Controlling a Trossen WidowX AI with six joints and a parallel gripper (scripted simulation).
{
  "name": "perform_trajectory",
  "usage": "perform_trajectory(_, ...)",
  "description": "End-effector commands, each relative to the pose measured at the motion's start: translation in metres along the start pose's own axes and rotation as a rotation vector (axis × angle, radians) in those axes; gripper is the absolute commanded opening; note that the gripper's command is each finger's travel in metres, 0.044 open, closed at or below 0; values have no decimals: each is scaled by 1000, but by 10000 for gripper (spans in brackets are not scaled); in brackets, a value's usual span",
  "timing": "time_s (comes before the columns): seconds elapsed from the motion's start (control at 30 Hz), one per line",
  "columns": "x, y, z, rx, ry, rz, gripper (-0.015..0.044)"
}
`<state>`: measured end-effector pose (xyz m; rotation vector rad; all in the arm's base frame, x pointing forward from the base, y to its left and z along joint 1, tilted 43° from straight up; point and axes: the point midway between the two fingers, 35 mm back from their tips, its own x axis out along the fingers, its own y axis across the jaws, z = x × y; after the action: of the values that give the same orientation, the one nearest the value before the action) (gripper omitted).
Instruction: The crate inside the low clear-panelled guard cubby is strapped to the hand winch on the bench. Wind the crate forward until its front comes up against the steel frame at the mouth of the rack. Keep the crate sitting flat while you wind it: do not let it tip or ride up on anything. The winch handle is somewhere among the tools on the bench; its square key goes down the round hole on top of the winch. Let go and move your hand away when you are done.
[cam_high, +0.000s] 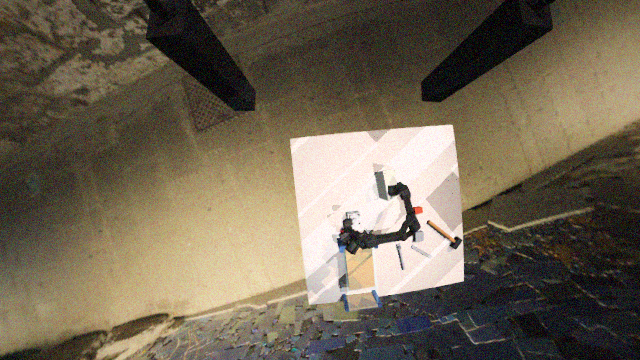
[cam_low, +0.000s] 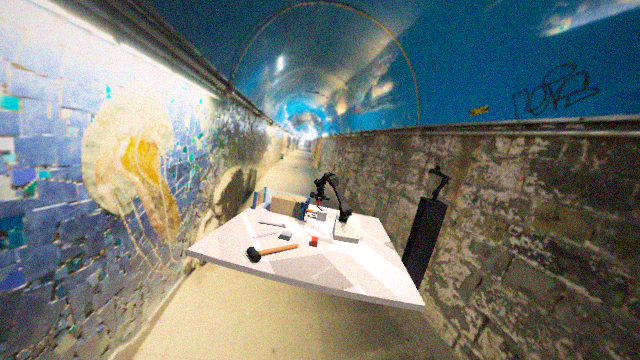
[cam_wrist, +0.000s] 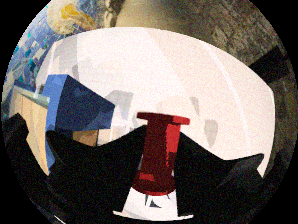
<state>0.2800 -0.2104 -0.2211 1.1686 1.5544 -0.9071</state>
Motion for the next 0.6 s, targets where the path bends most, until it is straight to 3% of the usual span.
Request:
perform_trajectory(0.0, -4, 15, -11, -11, 24, 27, 0)
perform_trajectory(0.57, -10, 29, -24, -11, 25, 27, 0)
